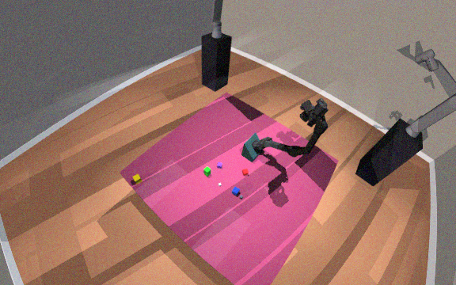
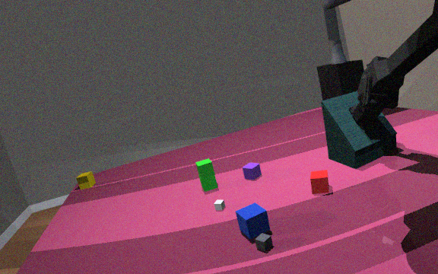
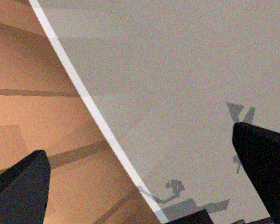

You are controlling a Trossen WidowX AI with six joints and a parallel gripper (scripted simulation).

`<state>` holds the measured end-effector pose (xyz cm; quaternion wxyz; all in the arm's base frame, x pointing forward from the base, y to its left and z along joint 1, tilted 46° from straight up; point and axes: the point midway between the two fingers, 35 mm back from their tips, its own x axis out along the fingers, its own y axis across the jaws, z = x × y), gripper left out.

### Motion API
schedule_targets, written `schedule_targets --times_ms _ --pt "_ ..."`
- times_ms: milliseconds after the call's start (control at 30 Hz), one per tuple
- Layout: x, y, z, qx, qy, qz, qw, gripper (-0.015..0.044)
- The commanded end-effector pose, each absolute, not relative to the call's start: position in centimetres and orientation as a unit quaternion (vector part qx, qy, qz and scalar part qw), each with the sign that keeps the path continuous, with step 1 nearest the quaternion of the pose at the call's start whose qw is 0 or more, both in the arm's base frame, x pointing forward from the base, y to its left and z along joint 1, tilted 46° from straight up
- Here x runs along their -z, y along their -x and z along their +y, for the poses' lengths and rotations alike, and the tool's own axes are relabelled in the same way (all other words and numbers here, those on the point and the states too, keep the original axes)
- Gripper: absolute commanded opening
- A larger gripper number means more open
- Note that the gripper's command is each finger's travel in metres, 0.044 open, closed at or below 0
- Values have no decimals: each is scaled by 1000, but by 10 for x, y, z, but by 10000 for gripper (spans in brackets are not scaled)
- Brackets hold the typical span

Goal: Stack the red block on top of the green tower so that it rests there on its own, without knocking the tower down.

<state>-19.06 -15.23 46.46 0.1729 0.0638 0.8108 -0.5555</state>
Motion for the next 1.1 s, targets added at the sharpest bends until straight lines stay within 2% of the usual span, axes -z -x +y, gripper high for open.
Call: schedule_targets --times_ms 0,233,533,800,1067 --pt "-463 190 -154 555 -62 810 176 426" --pt "-409 155 -224 534 -21 785 312 440" --pt "-333 72 -282 473 -6 735 485 440" --pt "-267 -14 -292 391 -38 690 607 440" --pt "-206 -96 -264 288 -103 657 689 440"
